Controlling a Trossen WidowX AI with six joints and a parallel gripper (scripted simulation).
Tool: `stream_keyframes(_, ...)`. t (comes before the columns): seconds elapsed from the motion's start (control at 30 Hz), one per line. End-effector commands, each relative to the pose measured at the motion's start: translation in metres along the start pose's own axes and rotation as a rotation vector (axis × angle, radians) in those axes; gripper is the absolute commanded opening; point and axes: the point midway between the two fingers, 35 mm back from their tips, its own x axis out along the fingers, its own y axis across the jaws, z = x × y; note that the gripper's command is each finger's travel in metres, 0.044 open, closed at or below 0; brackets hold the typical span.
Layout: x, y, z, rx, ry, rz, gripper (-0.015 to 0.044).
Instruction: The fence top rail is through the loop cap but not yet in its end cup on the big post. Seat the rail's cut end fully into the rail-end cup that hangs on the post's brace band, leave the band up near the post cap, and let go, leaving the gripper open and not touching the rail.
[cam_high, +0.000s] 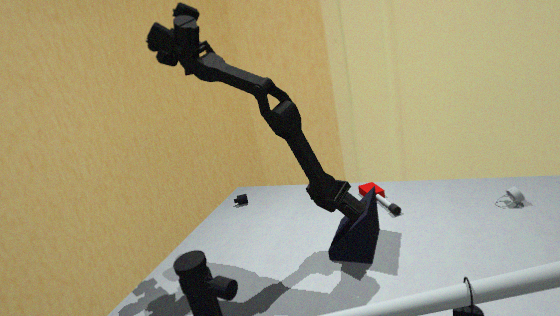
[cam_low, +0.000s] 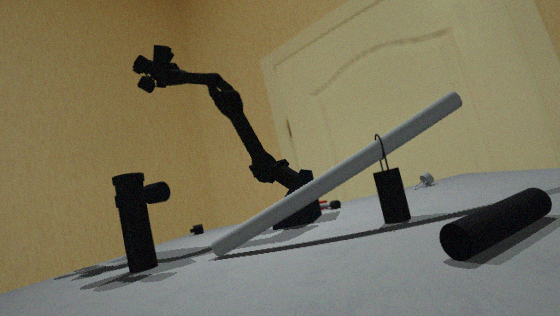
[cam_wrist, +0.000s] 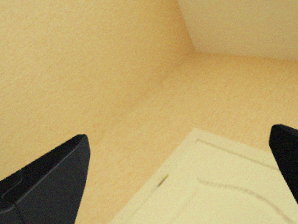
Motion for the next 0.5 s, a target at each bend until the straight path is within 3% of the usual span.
stream_keyframes(0.0, 0.0, 0.001, -0.001, 0.002, 0.001, 0.004, 0.0426)
stream_keyframes(0.13, 0.005, 0.026, -0.014, 0.054, 0.027, 0.09, 0.044)
stream_keyframes(0.47, -0.013, 0.158, -0.052, 0.305, 0.163, 0.495, 0.044)
